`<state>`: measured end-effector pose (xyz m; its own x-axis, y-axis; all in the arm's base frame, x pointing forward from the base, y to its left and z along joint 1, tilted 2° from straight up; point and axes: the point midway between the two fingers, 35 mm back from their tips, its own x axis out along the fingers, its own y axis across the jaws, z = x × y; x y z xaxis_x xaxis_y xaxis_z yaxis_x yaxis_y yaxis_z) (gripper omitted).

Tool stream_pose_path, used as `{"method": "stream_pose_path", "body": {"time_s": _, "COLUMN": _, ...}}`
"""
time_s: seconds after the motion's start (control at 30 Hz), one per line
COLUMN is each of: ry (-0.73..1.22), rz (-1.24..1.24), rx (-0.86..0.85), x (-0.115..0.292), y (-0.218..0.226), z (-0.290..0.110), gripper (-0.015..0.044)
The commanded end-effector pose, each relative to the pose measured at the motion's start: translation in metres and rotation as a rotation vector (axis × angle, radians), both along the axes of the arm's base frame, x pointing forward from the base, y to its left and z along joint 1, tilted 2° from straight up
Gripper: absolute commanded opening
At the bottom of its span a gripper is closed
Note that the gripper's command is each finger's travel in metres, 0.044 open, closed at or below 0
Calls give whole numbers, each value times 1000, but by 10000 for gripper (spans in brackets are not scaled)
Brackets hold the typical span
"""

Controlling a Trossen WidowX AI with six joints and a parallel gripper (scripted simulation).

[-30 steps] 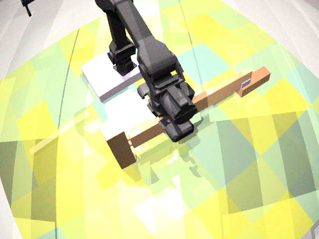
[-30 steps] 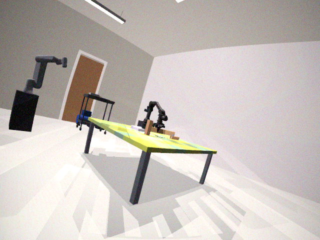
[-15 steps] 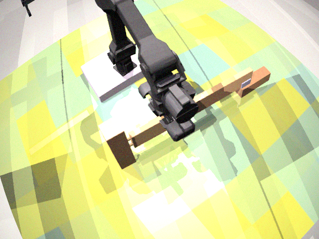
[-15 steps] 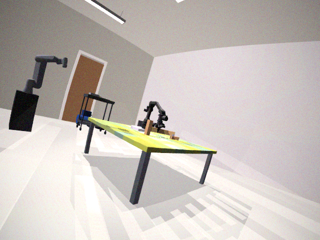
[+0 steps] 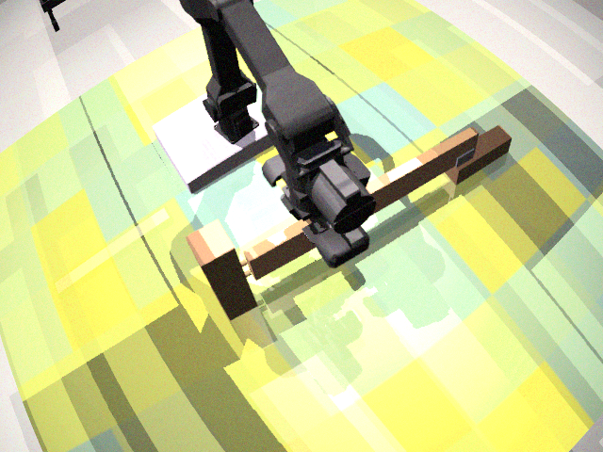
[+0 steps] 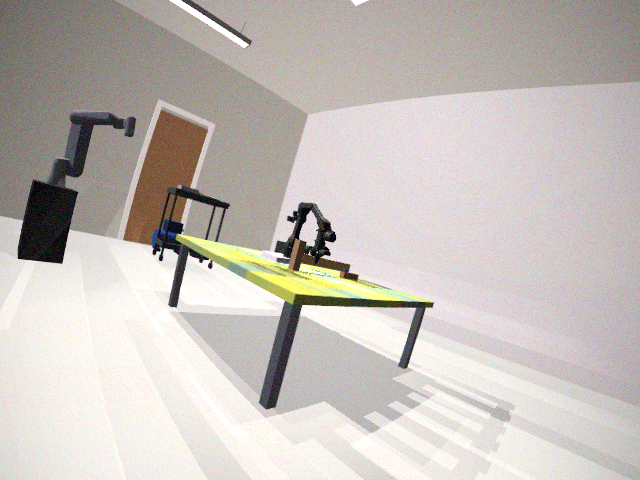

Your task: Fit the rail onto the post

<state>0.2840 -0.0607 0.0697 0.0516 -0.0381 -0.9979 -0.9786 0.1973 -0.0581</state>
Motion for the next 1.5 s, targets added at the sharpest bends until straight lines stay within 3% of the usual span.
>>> {"method": "stream_pose_path", "body": {"time_s": 0.0, "ry": 0, "rz": -2, "rx": 2, "x": 0, "y": 1, "z": -1, "gripper": 0}}
{"method": "stream_pose_path", "body": {"time_s": 1.47, "ry": 0, "rz": -2, "rx": 1, "x": -2, "y": -8, "z": 3, "gripper": 0}}
